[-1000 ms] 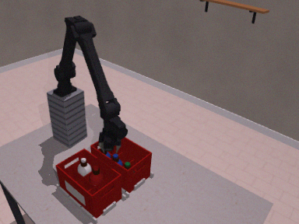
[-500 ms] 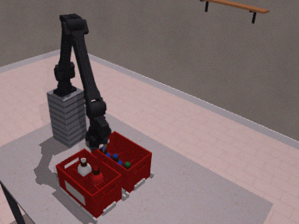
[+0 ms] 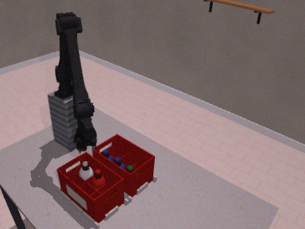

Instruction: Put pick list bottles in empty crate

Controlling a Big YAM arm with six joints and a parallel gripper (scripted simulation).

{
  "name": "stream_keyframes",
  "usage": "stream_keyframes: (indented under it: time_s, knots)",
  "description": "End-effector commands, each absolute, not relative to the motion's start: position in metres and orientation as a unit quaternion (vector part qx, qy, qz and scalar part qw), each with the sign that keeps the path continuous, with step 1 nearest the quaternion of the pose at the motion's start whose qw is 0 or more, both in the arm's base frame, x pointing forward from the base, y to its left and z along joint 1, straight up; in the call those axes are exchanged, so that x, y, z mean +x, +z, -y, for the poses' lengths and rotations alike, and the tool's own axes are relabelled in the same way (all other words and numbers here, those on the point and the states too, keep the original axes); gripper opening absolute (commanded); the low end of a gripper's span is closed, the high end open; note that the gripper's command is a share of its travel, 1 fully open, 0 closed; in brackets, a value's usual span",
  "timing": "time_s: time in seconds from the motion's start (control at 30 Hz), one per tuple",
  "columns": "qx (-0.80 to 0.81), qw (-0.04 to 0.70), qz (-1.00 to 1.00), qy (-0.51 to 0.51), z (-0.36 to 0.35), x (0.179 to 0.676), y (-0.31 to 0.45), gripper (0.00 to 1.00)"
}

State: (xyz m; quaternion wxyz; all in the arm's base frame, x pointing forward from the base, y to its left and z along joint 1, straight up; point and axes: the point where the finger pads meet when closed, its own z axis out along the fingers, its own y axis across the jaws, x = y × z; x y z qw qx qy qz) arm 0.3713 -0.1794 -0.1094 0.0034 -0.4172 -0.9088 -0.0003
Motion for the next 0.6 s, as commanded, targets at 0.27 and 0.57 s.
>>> stream_keyframes:
  time_s: [0.27, 0.57]
  knots:
    - [-0.392, -0.029, 0.919, -0.001, 0.195, 0.385, -0.096, 0.61]
    - [-0.402, -0.012, 0.916, -0.002, 0.198, 0.371, -0.112, 0.61]
